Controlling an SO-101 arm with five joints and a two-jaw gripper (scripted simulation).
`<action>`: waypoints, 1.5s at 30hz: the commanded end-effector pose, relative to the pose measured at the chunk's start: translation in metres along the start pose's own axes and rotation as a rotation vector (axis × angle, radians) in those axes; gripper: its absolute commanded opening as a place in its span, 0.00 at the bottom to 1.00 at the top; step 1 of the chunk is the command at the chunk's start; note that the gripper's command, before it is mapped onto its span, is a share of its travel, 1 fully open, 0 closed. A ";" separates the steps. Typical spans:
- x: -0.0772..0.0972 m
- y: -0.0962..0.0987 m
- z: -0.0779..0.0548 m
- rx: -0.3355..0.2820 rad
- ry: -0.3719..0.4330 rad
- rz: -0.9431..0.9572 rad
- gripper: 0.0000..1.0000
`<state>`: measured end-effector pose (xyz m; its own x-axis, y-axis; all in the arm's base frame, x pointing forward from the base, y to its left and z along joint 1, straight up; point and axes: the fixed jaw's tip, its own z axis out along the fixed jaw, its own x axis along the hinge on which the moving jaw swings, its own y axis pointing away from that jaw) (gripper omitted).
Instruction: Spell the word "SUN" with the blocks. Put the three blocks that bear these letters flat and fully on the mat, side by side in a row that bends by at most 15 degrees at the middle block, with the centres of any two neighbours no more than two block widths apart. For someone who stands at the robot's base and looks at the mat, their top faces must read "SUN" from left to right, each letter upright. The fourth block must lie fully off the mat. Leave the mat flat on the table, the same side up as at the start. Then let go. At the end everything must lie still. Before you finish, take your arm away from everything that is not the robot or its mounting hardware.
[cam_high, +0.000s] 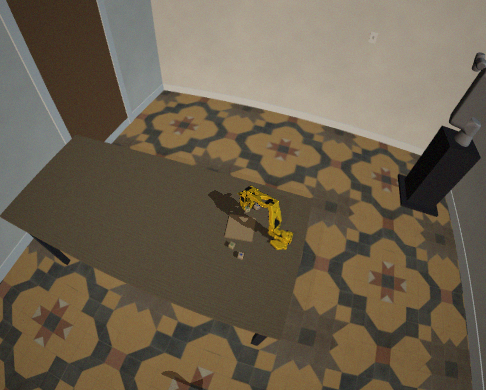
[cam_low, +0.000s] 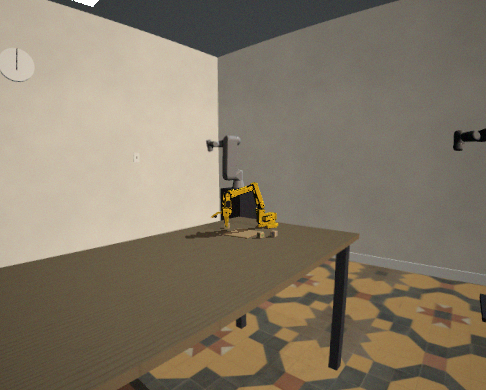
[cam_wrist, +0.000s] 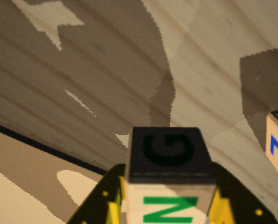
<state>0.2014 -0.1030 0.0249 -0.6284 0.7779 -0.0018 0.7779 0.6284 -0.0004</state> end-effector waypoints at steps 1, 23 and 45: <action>-0.009 0.003 -0.013 -0.031 -0.075 0.002 0.00; -0.010 0.003 -0.006 -0.031 -0.075 0.002 0.00; -0.010 0.003 -0.004 -0.031 -0.075 0.002 0.14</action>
<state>0.2012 -0.1029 0.0147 -0.6284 0.7779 -0.0019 0.7779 0.6284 -0.0004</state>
